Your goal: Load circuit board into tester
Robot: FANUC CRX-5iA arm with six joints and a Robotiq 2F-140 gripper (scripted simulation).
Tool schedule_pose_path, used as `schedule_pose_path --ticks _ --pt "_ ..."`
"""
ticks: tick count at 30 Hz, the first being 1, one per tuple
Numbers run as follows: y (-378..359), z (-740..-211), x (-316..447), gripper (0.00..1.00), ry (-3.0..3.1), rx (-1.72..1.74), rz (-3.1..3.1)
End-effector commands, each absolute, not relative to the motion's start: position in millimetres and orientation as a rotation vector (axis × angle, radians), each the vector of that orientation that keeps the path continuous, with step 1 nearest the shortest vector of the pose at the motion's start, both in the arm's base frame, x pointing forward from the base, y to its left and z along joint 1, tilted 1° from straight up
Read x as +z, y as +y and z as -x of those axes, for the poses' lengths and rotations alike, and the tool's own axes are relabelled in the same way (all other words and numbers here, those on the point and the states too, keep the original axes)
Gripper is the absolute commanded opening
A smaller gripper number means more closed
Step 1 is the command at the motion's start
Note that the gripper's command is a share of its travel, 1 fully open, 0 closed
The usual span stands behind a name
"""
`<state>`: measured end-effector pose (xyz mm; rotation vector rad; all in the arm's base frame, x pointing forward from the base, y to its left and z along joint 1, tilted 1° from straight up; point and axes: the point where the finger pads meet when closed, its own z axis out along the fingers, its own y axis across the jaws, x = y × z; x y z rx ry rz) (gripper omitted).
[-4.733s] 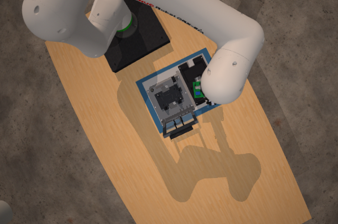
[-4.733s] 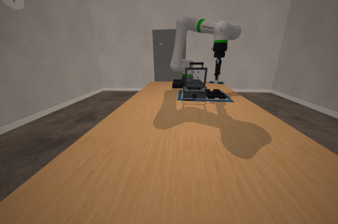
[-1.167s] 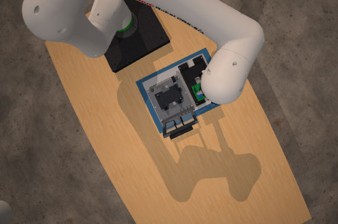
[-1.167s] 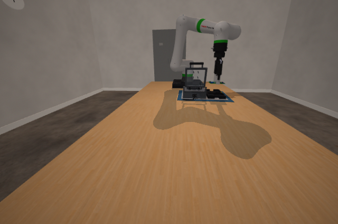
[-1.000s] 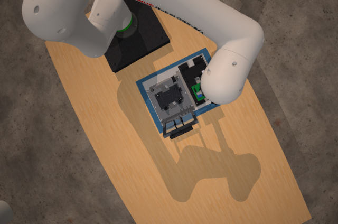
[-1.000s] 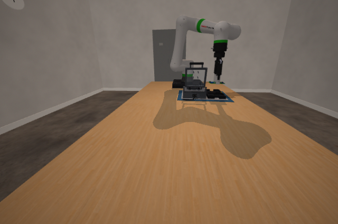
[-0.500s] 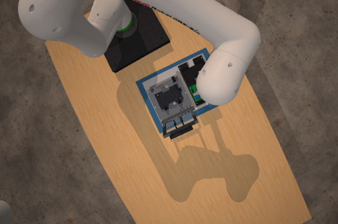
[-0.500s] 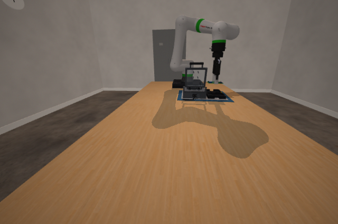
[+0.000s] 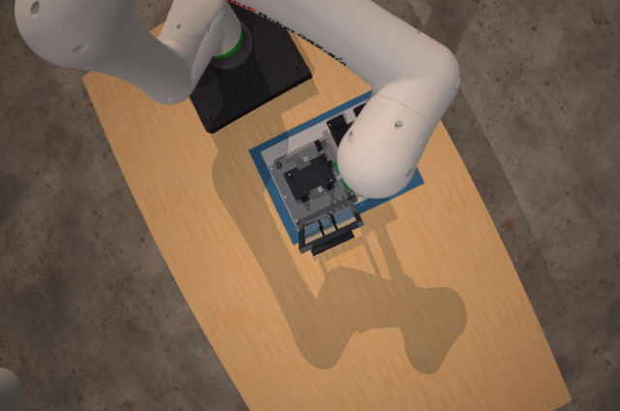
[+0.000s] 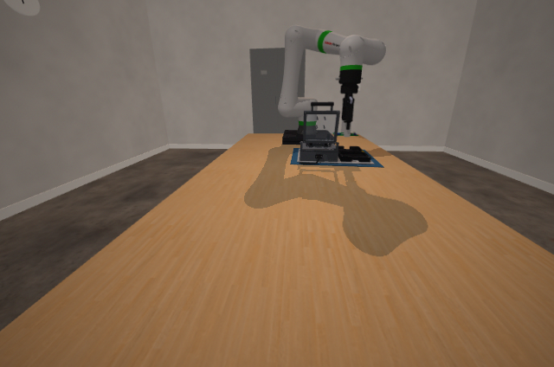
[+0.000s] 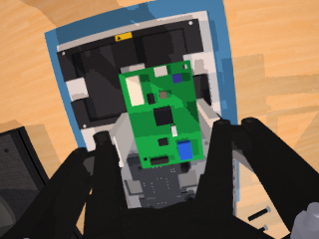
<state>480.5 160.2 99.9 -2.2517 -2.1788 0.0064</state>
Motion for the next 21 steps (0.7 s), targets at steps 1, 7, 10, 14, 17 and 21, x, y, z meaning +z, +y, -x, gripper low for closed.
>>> schedule_pose_path --ticks 1,7,10,14,17,21 --pt "152.1 -478.4 100.7 0.46 -2.179 0.006 2.252" --pt "137.7 -474.4 101.7 0.46 -2.179 0.006 2.252" --pt "126.7 -471.3 102.5 0.46 -2.179 0.006 2.252" --pt "112.2 -467.2 103.6 0.46 -2.179 0.006 2.252" --pt "101.6 -464.3 104.3 0.46 -2.179 0.006 2.252" --pt "88.3 -460.5 105.3 0.46 -2.179 0.006 2.252"
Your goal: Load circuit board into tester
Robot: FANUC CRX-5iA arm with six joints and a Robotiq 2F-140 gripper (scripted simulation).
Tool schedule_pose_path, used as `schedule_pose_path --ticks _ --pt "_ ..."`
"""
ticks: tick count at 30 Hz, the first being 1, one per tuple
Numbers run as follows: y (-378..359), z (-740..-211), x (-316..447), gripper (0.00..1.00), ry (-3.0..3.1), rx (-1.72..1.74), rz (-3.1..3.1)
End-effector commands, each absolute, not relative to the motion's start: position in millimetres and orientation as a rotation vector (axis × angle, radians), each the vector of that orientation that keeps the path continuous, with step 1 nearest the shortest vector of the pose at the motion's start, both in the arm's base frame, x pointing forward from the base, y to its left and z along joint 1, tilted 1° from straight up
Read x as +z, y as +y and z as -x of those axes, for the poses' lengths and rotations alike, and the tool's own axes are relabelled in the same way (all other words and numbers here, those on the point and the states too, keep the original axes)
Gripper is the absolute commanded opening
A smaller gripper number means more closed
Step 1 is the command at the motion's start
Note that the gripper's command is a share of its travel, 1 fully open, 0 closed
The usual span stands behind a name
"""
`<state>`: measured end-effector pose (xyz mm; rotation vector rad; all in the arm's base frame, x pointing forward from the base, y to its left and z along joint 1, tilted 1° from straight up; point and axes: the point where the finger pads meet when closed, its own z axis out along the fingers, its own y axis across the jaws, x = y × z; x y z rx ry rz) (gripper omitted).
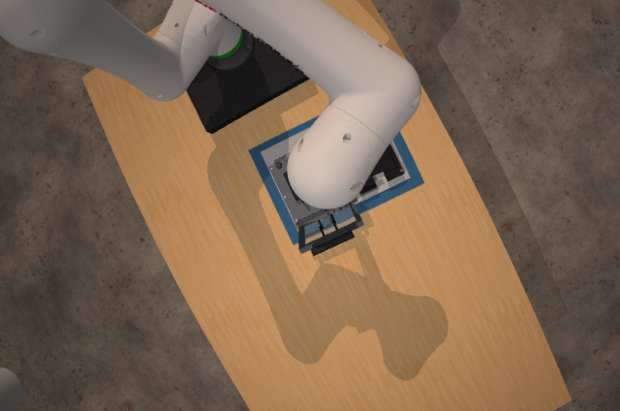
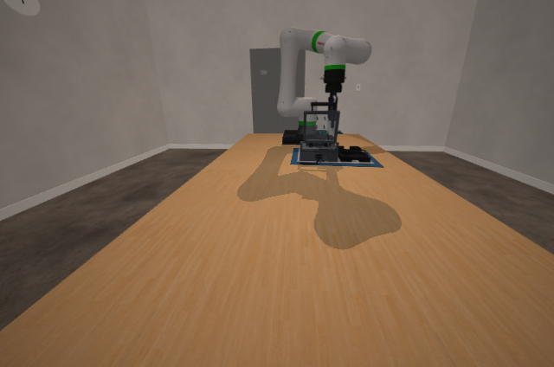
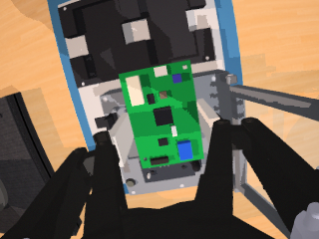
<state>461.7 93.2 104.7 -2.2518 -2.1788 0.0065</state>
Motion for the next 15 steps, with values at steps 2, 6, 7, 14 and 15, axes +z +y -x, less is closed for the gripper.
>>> schedule_pose_path --ticks 2,6,7,14,15 --pt "88.3 -460.5 105.3 0.46 -2.179 0.006 2.252" --pt "76.1 -457.1 106.2 0.46 -2.179 0.006 2.252" --pt "73.2 -456.3 106.4 0.46 -2.179 0.006 2.252" --pt "56.1 -451.5 107.6 0.46 -2.179 0.006 2.252" --pt "54.0 -450.9 107.8 0.46 -2.179 0.006 2.252"
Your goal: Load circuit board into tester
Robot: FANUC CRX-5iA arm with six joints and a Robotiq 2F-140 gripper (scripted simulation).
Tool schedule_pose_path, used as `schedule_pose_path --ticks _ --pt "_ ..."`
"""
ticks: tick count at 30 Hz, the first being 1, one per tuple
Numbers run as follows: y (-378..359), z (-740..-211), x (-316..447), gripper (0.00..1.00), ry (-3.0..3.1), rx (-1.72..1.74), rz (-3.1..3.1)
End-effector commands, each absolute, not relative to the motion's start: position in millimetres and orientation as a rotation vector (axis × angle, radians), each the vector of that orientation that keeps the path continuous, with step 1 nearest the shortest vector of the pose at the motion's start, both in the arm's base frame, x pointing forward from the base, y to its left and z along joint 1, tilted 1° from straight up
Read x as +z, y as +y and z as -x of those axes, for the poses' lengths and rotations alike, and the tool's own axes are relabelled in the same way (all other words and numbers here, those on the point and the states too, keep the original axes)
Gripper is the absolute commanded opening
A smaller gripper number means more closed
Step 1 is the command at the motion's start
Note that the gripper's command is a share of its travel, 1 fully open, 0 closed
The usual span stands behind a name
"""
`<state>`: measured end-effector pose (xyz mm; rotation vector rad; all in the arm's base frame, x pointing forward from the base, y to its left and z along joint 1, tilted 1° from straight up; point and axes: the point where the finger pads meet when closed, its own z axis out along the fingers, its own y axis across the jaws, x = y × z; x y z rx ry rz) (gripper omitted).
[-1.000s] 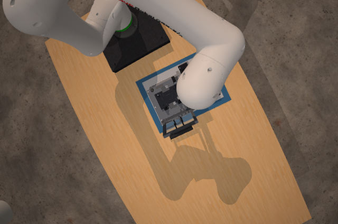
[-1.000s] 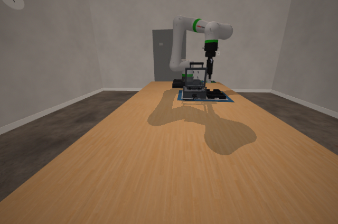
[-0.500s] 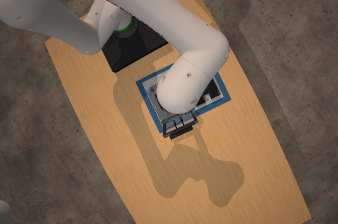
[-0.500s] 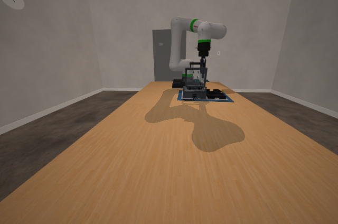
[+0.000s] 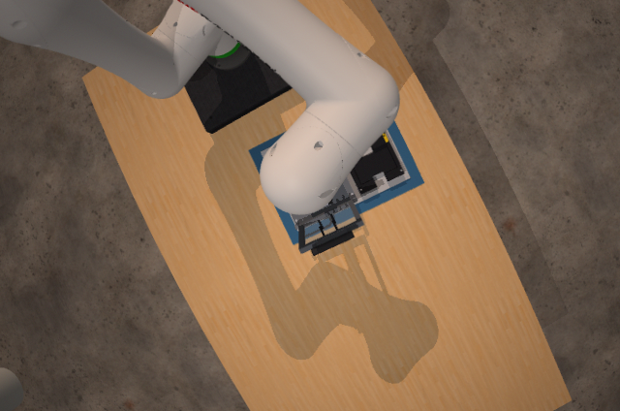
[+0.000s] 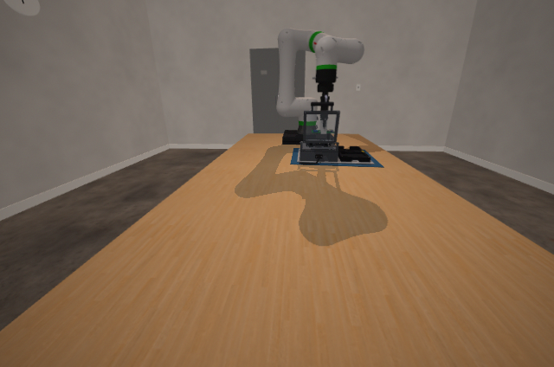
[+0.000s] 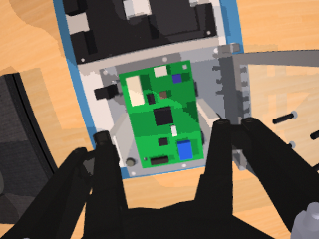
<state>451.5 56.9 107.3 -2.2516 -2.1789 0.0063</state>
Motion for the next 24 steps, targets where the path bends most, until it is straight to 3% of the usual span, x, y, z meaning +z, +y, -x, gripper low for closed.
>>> schedule_pose_path --ticks 1,24 --pt "52.1 -450.4 107.9 0.46 -2.179 0.006 2.252" --pt "34.7 -445.5 109.1 0.46 -2.179 0.006 2.252"
